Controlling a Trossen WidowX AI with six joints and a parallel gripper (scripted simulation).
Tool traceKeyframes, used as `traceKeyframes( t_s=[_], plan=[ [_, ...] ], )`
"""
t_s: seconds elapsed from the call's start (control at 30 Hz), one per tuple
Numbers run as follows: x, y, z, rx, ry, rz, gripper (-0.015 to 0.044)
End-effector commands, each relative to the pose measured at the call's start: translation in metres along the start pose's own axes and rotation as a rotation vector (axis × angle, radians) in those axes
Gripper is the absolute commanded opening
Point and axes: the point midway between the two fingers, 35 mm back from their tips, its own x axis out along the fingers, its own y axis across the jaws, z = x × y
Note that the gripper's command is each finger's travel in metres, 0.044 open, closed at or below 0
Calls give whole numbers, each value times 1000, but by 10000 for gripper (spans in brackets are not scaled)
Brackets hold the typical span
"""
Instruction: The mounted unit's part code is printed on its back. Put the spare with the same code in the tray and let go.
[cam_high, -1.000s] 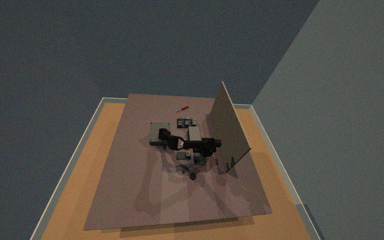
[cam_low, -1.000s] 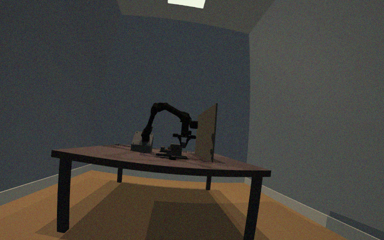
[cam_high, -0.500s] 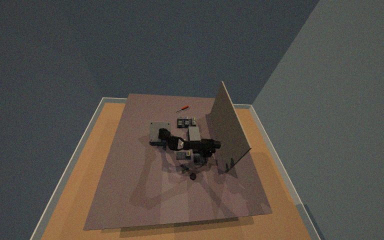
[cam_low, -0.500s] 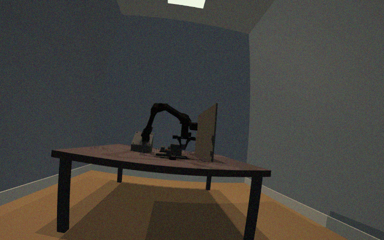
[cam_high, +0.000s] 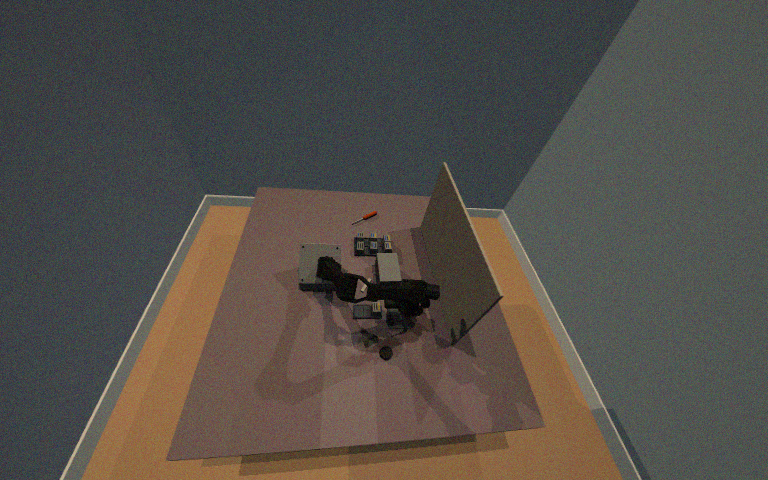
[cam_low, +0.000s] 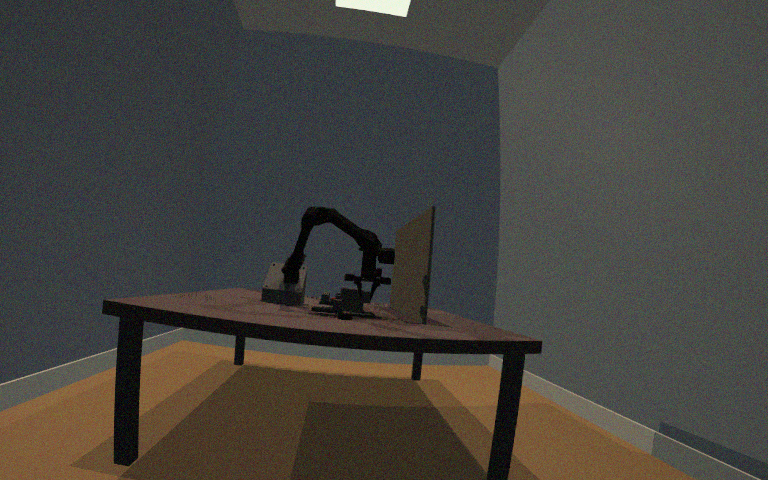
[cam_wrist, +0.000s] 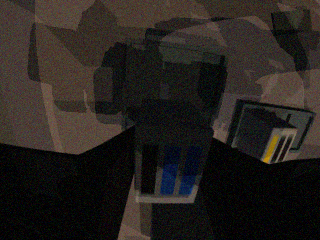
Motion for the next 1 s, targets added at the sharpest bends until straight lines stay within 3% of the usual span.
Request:
traceKeyframes(
  t_s=[0.0,0.97],
  plan=[
    [6,-2,-1,-6,4,-4,0],
    [32,-7,0,-6,-3,-4,0]
  ],
)
